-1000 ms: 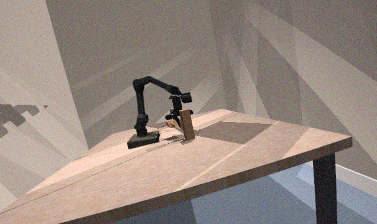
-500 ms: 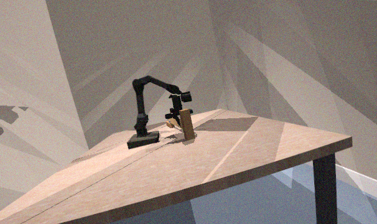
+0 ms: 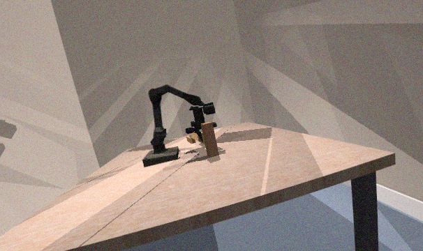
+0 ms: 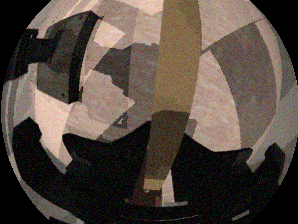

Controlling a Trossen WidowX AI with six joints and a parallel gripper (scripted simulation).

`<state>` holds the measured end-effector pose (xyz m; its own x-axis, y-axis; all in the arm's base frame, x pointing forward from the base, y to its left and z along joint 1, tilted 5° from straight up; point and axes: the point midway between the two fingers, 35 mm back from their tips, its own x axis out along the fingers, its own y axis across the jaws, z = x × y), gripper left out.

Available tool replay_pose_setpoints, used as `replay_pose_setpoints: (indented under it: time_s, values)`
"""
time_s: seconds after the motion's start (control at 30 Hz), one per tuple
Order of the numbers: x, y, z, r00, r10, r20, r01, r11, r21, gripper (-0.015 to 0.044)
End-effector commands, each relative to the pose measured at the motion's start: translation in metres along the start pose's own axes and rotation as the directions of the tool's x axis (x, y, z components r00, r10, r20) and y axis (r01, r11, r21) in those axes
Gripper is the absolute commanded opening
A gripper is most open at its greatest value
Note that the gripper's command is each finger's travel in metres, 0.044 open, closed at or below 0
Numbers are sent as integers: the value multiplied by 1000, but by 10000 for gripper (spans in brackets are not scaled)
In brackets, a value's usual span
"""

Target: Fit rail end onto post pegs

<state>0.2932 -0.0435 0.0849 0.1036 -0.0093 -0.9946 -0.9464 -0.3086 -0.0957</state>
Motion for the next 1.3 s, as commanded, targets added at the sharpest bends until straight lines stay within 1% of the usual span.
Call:
replay_pose_setpoints:
  time_s: [0.0,0.47,1.27]
  values:
    - [0,0,0,1000,-6,-3,6,1000,3,0]
    - [-5,2,0,1000,-6,-3,6,1000,3,0]
    - [-1,2,0,1000,-5,-3,5,1000,3,0]
